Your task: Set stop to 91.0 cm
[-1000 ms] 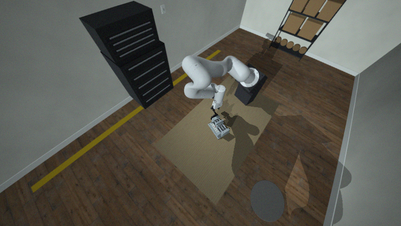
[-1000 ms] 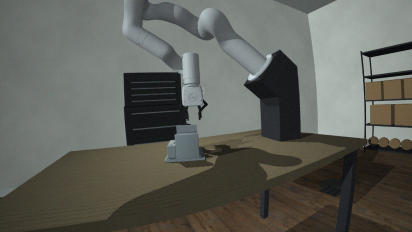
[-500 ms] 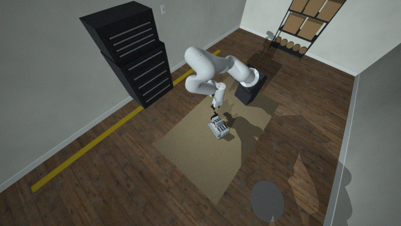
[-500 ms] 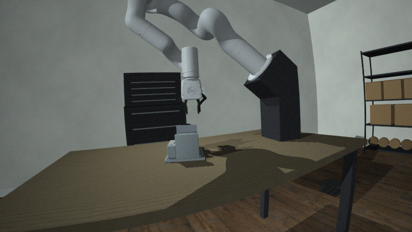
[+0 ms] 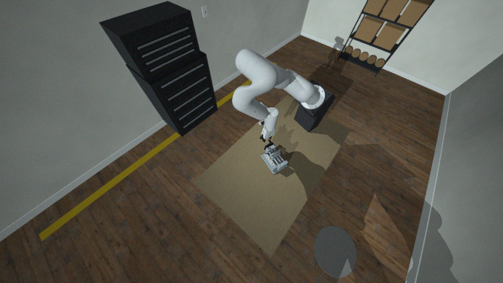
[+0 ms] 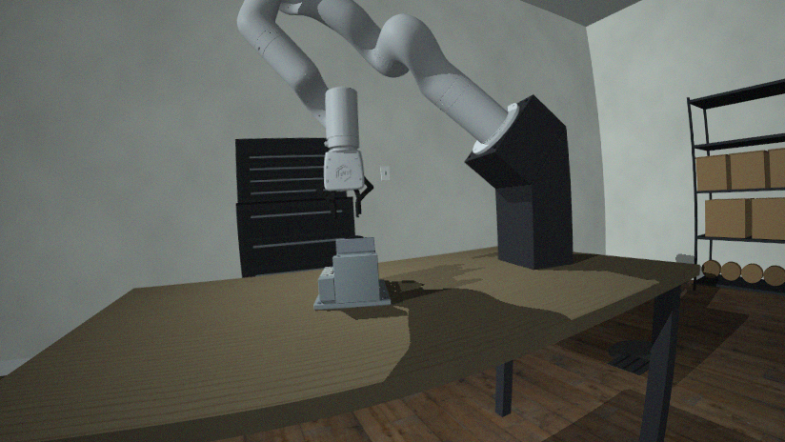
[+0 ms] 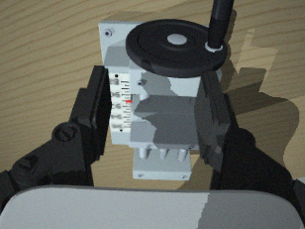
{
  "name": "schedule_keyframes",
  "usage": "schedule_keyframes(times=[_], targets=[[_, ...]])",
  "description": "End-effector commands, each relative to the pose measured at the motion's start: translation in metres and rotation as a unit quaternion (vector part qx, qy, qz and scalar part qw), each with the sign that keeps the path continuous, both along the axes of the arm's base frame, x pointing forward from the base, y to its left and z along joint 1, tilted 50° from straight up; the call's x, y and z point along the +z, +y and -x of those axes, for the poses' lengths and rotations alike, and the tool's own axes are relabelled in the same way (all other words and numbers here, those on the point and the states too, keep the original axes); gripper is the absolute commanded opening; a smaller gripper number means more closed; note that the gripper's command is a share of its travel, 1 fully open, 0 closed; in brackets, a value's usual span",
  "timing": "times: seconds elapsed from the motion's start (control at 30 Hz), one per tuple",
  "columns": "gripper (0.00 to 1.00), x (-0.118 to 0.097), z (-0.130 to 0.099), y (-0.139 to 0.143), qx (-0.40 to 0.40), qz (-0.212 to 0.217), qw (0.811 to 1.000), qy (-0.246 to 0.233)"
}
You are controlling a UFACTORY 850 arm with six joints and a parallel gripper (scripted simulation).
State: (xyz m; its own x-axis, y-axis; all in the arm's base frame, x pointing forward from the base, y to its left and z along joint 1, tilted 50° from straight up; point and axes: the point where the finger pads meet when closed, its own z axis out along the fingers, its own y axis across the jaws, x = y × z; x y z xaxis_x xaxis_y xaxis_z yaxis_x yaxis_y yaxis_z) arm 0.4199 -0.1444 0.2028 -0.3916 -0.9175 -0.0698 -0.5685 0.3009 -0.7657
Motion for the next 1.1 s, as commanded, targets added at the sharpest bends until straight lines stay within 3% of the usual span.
schedule_keyframes(times=[0.0,1.07], targets=[[0.57,0.0307,-0.0284,-0.0014,-0.001,0.001,1.000,0.004],[0.57,0.0251,-0.0381,-0.0044,-0.001,0.001,1.000,0.004]])
